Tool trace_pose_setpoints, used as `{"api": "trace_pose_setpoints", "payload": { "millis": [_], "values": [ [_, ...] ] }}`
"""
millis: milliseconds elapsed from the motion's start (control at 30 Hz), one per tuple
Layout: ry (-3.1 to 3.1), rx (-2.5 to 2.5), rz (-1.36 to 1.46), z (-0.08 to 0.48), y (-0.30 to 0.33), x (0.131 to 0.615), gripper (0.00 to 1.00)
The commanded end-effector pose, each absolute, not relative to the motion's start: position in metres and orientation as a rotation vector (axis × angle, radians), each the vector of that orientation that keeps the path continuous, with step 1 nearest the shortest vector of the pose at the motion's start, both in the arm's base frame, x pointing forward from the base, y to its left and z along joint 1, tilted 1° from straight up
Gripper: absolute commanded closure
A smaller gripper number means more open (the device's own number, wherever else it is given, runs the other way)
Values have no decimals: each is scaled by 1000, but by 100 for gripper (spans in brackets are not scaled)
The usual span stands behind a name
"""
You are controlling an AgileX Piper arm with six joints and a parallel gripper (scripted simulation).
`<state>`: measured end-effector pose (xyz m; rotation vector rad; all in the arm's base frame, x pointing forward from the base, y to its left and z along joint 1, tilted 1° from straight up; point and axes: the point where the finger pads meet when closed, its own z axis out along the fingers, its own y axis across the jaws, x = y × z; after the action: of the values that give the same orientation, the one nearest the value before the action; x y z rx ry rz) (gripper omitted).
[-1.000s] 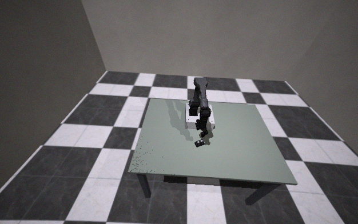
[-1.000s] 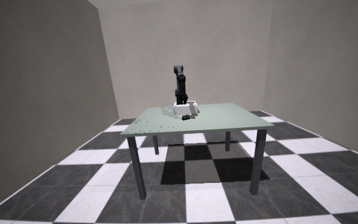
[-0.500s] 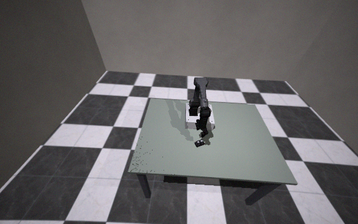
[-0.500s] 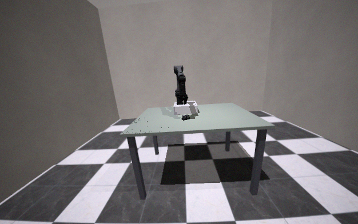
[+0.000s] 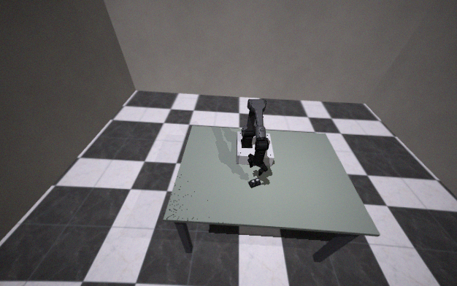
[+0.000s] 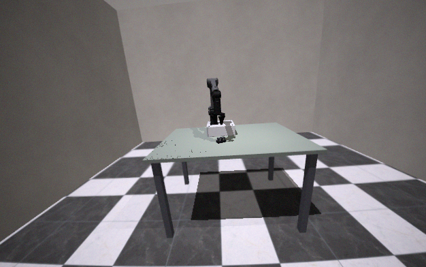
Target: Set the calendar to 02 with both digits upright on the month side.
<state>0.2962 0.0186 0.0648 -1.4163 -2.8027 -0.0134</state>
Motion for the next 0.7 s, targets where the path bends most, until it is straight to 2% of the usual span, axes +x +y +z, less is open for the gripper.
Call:
{"api": "trace_pose_setpoints", "payload": {
  "millis": [0,333,400,467,667],
  "values": [
    [-2863,-1281,-13,62,19,296,0],
    [-3119,-344,-18,50,19,296,0],
    [-3137,-107,-18,47,19,296,0],
    [-3137,-107,-18,47,19,296,0],
    [-3099,514,-20,39,19,297,0]
  ]
}}
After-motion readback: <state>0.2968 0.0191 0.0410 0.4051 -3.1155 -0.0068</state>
